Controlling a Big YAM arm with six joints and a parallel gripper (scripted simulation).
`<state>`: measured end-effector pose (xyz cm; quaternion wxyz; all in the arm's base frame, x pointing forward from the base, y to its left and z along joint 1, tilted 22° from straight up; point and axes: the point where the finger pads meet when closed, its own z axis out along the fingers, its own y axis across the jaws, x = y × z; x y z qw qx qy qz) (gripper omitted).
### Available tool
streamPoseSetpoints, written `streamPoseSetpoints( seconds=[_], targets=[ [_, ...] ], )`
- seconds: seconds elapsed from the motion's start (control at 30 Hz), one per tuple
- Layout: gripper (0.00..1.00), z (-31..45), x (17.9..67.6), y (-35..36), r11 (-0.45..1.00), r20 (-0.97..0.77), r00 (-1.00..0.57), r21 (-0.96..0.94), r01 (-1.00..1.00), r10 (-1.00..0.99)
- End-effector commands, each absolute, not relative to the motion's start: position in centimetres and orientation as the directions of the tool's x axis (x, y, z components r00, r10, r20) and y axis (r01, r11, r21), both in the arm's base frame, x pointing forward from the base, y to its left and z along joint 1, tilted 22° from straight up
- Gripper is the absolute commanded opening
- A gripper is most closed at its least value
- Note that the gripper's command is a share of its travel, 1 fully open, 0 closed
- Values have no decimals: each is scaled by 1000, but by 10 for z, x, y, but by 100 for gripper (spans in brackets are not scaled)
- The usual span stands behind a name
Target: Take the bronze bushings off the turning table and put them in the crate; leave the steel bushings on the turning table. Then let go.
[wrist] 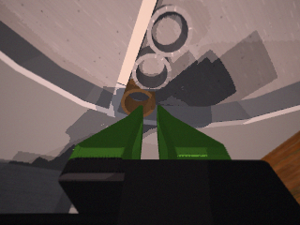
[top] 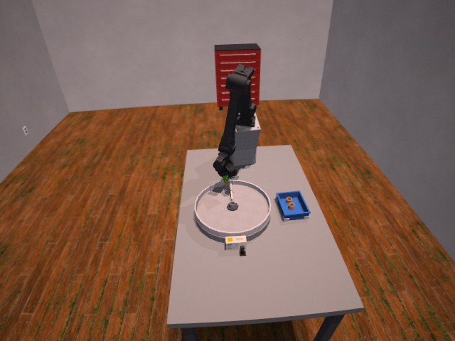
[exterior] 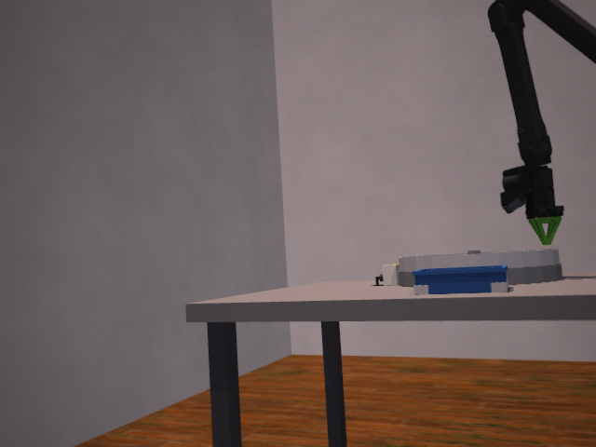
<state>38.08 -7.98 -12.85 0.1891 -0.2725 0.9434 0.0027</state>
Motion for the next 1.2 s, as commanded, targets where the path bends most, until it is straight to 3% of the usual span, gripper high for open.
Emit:
streamPoseSetpoints(
  seconds=[0.0,1.17],
  targets=[
    [13,-123,384,-80,856,-369,-780,-105,-506,-506],
    [13,-125,383,-84,857,-365,-783,-103,-504,-505]
  ],
)
